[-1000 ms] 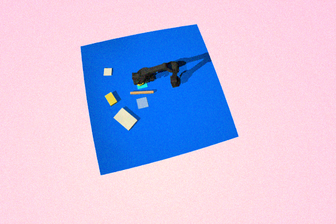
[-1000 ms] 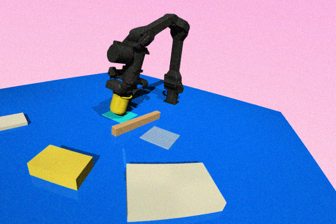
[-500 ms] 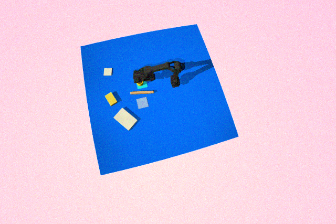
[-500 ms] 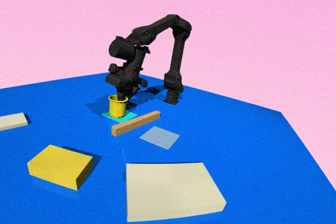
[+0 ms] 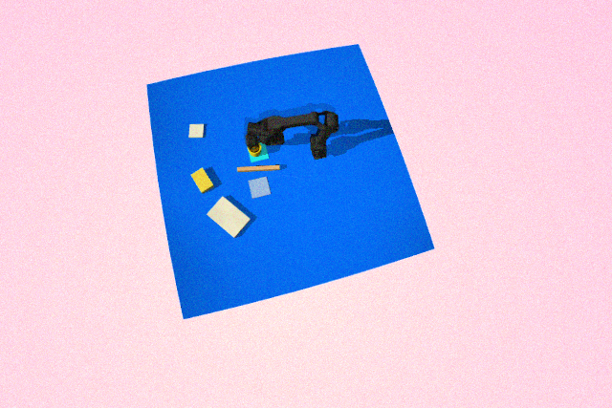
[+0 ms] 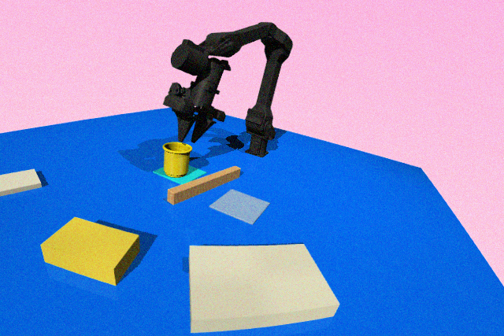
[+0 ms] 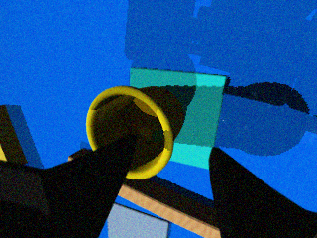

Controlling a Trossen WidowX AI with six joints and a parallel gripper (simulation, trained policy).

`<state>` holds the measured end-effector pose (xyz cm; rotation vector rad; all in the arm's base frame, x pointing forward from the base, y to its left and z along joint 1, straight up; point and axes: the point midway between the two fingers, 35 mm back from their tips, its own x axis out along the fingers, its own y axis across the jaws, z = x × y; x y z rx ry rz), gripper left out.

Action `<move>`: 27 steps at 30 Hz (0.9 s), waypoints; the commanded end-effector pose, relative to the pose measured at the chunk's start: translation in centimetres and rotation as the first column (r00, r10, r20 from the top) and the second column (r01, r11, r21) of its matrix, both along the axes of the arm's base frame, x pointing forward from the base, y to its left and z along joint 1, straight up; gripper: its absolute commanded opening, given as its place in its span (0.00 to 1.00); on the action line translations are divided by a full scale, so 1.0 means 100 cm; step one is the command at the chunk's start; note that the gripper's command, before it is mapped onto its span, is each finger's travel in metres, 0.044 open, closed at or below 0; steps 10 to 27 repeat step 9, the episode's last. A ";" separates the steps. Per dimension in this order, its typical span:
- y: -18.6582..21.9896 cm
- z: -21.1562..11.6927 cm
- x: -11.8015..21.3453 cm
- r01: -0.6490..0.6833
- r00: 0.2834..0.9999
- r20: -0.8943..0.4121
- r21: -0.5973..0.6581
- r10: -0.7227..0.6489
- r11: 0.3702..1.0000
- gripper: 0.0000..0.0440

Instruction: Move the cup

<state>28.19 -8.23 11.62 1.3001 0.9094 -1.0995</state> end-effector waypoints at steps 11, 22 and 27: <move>-0.007 0.036 -0.005 0.048 0.996 0.078 0.007 -0.048 0.999 0.86; -0.007 0.036 -0.005 0.048 0.996 0.078 0.007 -0.048 0.999 0.86; -0.007 0.036 -0.005 0.048 0.996 0.078 0.007 -0.048 0.999 0.86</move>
